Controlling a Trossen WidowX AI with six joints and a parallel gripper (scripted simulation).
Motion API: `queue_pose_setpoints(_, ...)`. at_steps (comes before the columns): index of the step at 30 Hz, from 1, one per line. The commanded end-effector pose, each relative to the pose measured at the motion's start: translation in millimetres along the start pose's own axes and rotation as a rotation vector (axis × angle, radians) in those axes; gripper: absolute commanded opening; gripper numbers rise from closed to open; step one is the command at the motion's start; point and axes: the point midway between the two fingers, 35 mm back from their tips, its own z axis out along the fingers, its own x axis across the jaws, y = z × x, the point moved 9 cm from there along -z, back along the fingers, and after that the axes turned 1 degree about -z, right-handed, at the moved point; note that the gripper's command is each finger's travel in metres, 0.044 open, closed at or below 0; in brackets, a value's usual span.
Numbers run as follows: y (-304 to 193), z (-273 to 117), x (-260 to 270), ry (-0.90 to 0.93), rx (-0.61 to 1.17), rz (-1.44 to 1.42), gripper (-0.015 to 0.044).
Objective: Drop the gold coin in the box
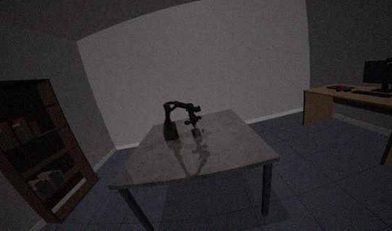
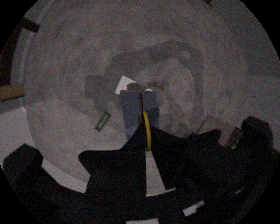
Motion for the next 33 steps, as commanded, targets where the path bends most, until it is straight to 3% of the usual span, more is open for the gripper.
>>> queue_pose_setpoints(1, -0.9, 3.3, -0.2, -0.006, -0.003, -0.008, 0.0)
queue_pose_setpoints(21, -1.1, 10.8, -1.0, -0.006, -0.003, -0.008, 0.0)
queue_pose_setpoints(27, -0.2, 7.9, -0.2, 0.0, 0.0, -0.001, 0.0158)
queue_pose_setpoints(33, -0.2, 7.9, -0.2, 0.0, 0.0, -0.001, 0.0161)
